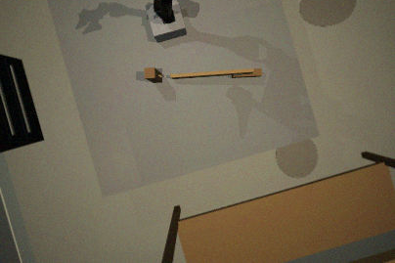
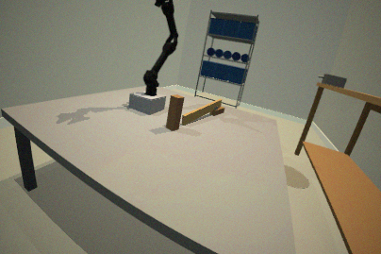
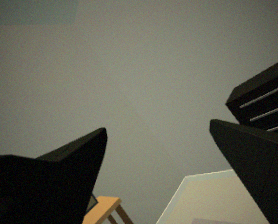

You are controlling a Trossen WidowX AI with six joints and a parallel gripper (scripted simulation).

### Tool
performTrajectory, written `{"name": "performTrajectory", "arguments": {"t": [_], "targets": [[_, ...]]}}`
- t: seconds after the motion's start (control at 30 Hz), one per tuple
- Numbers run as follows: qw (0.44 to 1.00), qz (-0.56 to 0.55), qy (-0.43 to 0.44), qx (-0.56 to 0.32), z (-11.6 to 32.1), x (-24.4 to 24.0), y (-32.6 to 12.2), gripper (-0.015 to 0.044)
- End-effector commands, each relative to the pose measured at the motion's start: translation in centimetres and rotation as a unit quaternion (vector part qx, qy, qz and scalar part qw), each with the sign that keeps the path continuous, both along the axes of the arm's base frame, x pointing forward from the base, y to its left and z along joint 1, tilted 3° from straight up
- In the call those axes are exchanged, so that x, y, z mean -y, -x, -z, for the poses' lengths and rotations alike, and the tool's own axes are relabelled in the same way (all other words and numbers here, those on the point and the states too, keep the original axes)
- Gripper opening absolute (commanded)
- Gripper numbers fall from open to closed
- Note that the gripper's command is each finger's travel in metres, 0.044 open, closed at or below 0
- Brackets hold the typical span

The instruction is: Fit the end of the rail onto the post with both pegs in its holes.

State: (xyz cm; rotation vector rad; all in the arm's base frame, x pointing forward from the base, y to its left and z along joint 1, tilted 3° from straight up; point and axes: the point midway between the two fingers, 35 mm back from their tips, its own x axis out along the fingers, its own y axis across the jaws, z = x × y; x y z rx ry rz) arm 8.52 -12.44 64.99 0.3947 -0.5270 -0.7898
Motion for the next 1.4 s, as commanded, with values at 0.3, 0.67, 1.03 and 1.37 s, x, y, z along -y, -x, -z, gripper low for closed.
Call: {"name": "performTrajectory", "arguments": {"t": [0.3,0.67,1.03,1.37], "targets": [[0.999,-0.025,-0.025,-0.032,2.5,5.0,-0.4,0.044],[0.978,-0.097,-0.059,-0.173,11.3,13.4,-7.0,0.044],[0.912,-0.189,-0.032,-0.363,22.2,15.4,-16.4,0.044],[0.798,-0.306,0.016,-0.518,33.4,10.7,-24.7,0.044]]}}
